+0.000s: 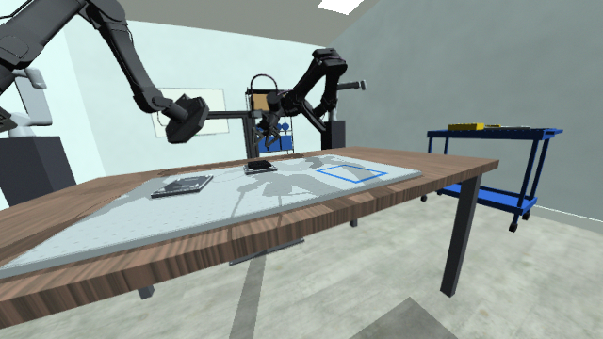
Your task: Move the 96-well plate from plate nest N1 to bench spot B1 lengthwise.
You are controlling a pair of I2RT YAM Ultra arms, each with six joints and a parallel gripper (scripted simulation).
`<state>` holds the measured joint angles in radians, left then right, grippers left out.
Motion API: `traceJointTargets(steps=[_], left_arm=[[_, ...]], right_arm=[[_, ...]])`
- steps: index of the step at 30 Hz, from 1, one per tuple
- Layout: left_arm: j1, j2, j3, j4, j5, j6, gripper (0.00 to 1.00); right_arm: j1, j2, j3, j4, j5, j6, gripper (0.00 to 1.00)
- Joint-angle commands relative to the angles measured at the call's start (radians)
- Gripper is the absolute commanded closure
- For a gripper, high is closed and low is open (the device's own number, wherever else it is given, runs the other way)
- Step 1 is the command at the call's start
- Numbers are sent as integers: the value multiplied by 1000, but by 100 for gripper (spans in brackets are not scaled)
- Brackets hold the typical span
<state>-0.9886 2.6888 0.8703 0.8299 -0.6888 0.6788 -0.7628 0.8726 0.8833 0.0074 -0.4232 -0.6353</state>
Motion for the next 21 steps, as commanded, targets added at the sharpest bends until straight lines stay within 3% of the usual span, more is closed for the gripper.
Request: traceJointTargets(steps=[1,7,14,16,21], left_arm=[[-4,11,21,16,22,8,0],[-4,12,22,-20,1,-29,0],[-33,38,67,-144,-141,-298,0],[-33,38,67,-144,-141,-298,0],[-57,62,167,-326,-236,-568,0]], right_arm=[[-49,36,56,-2,-113,11,0],[-45,42,60,-24,-109,13,0],[89,10,37,-151,-27,30,0],[89,10,37,-151,-27,30,0],[300,-7,12,-293,47,40,0]])
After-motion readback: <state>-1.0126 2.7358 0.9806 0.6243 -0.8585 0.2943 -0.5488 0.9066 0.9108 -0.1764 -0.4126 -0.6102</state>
